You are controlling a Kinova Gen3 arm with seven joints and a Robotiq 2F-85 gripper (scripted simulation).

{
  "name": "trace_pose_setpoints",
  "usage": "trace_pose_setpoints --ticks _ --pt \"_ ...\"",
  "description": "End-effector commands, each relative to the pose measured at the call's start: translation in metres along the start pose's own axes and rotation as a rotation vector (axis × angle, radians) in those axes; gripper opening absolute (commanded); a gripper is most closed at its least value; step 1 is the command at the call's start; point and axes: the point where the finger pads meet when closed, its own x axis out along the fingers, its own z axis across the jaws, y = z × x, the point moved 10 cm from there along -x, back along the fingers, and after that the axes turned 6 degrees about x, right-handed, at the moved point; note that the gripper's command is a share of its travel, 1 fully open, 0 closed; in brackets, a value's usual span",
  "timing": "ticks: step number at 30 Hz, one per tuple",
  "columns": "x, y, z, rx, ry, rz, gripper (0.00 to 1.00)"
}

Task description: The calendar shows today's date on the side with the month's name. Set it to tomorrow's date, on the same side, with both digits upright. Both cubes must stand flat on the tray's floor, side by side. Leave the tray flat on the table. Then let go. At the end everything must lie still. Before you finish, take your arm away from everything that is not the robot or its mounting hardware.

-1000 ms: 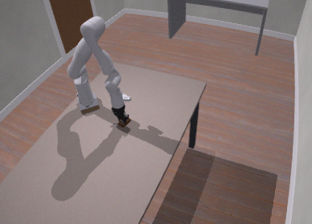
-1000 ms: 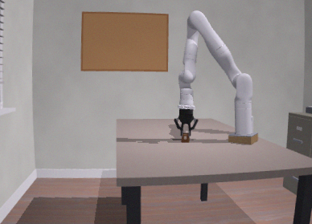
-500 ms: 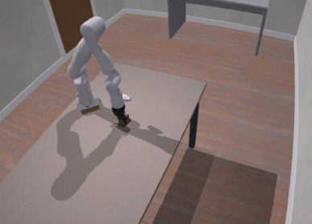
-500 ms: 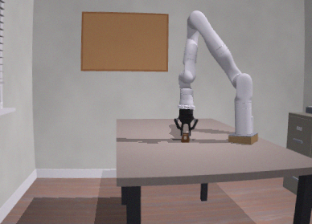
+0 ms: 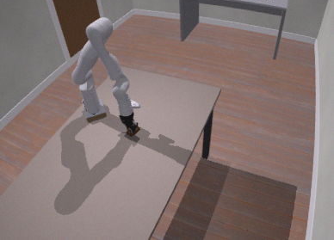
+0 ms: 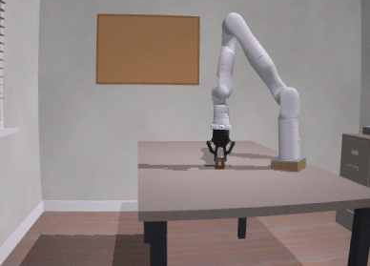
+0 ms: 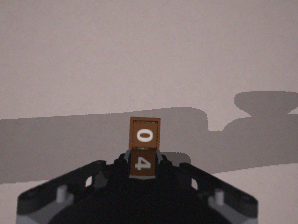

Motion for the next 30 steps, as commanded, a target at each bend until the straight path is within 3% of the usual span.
trace_pose_setpoints --ticks 1,7,30 --pt "-0.002 0.000 0.000 0.000 -0.002 0.001 0.26" --pt "-0.015 0.000 0.000 0.000 -0.002 0.001 0.26" --pt "-0.096 0.000 0.000 0.000 -0.002 0.001 0.26"
